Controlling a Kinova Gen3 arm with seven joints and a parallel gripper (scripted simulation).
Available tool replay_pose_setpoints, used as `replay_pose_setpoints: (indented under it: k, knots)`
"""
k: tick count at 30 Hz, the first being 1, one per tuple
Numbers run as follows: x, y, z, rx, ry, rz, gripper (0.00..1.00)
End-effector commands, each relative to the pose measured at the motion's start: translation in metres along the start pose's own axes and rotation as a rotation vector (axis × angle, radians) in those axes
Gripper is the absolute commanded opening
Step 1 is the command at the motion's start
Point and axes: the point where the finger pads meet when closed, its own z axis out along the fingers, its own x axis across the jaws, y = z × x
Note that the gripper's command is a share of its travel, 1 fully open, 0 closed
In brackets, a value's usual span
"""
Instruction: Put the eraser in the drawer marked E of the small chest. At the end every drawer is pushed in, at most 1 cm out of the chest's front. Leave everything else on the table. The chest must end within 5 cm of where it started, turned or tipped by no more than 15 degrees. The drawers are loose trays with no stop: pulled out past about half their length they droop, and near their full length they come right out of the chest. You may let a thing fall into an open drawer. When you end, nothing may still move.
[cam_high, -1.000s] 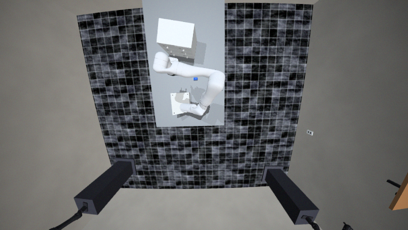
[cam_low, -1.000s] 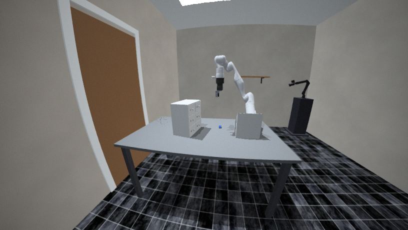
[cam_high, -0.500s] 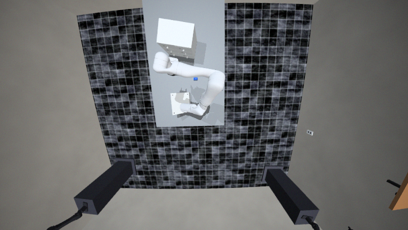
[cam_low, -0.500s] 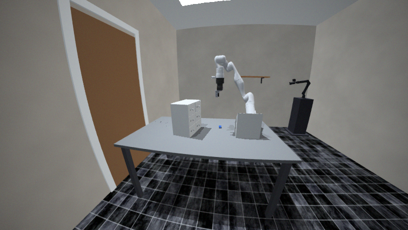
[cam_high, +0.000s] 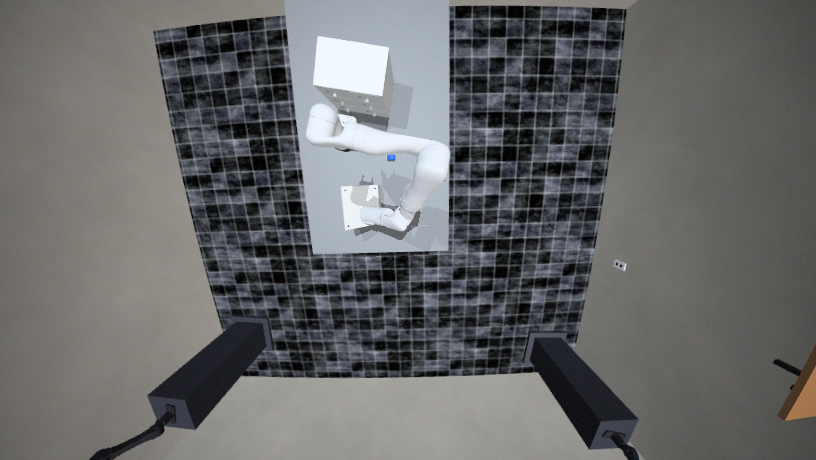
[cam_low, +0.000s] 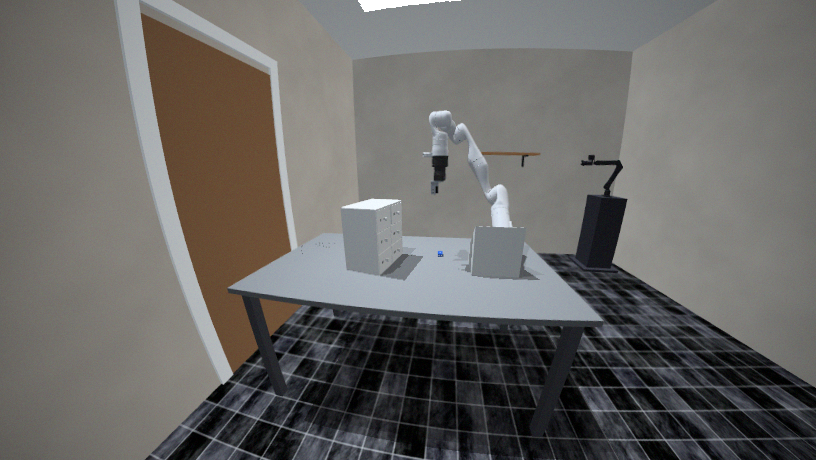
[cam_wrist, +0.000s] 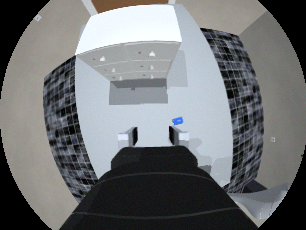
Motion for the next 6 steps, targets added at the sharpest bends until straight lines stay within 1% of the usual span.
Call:
replay_pose_setpoints:
  k: [1, 6]
  knots:
    - [-0.0002, 0.0000, -0.0007, 0.001, -0.001, 0.000, 1.00]
    - [-0.0002, 0.0000, -0.0007, 0.001, -0.001, 0.000, 1.00]
